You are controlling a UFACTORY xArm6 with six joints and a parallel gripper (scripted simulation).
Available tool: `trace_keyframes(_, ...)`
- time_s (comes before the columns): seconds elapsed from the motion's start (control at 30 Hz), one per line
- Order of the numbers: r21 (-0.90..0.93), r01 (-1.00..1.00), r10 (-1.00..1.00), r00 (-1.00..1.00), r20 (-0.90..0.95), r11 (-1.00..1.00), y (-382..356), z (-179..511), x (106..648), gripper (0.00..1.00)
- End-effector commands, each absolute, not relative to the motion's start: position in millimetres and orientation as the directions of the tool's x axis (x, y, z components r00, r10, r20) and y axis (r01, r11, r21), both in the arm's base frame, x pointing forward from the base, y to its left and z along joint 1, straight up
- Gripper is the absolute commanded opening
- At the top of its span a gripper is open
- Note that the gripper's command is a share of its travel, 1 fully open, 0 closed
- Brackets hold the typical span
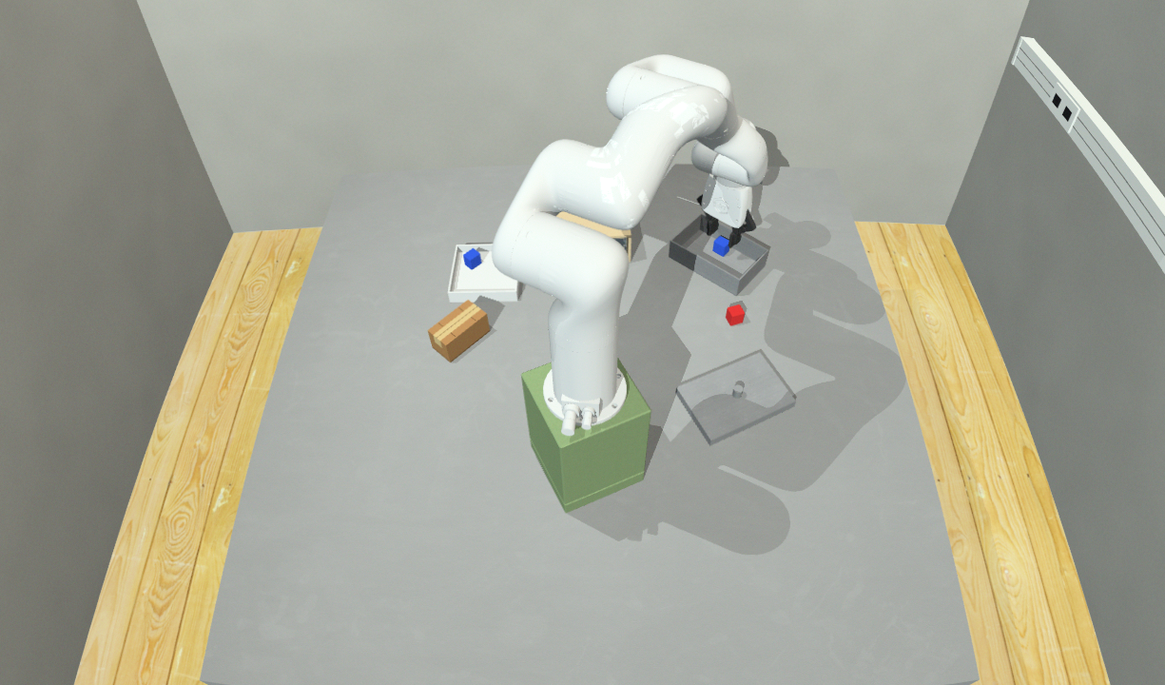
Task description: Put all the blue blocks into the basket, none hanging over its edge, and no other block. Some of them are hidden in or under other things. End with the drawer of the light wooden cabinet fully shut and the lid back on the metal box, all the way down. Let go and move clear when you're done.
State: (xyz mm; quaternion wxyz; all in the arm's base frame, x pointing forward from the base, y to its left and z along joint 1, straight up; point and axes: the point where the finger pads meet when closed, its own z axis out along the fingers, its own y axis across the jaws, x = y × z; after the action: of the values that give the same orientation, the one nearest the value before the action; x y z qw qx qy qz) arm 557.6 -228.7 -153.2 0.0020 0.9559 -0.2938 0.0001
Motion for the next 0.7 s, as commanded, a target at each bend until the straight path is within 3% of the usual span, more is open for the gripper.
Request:
trace_keyframes(0.0, 0.003, -0.562, -0.562, 0.827, 0.006, -0.827, -229.6, -151.4, 559.7, 0.56)
trace_keyframes(0.67, 0.003, -0.562, -0.562, 0.827, 0.006, -0.827, -230.4, -151.4, 561.7, 0.56)
